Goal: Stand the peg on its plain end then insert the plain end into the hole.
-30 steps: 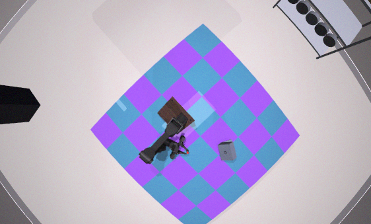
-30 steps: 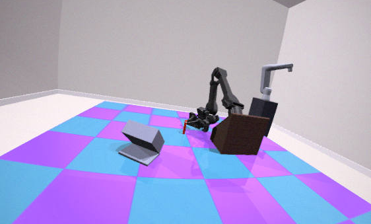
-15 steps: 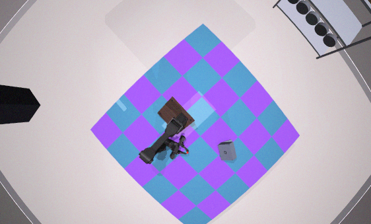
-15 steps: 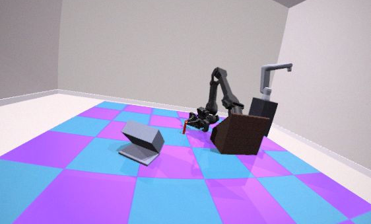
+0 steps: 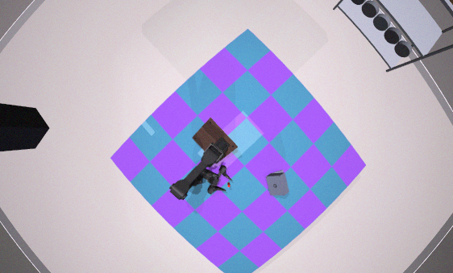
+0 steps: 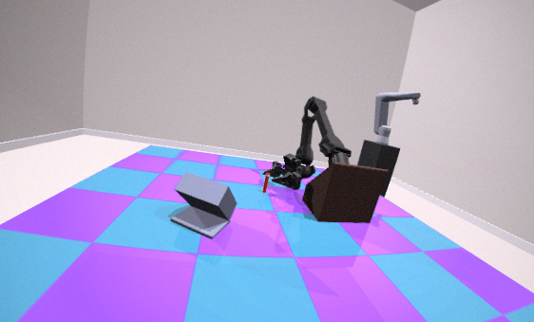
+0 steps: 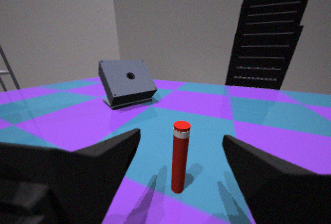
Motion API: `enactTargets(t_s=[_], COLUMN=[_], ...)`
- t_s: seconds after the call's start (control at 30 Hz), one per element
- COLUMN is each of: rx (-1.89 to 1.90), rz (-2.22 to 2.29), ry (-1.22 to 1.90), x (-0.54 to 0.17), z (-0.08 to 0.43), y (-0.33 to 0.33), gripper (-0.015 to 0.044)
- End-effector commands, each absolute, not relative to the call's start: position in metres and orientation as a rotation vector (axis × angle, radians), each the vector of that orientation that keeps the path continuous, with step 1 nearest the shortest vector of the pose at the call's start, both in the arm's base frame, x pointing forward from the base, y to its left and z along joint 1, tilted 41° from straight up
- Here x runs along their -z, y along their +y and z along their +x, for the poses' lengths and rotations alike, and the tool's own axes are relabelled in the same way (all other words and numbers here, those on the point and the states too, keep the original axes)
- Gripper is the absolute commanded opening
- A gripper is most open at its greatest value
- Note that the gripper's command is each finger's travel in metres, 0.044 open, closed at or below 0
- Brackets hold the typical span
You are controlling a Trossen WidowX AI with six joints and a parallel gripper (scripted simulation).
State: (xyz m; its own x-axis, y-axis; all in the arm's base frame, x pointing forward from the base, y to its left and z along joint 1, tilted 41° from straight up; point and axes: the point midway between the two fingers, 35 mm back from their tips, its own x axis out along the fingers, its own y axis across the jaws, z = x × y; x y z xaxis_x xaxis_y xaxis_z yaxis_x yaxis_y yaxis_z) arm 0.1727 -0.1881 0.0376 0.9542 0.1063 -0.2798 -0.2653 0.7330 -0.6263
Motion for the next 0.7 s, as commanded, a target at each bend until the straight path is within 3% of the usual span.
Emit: enactTargets(t_s=[0.0,0.33,0.67], rx=[-0.206,-0.208,-0.217], rz=[-0.720,-0.717,-0.701], ry=[0.232,0.236,0.268], x=[-0.038,-0.042,-0.099], z=[0.173,0.174,0.182], y=[-0.188,-0.187,-0.156], gripper=[0.0440,0.0440,0.0440])
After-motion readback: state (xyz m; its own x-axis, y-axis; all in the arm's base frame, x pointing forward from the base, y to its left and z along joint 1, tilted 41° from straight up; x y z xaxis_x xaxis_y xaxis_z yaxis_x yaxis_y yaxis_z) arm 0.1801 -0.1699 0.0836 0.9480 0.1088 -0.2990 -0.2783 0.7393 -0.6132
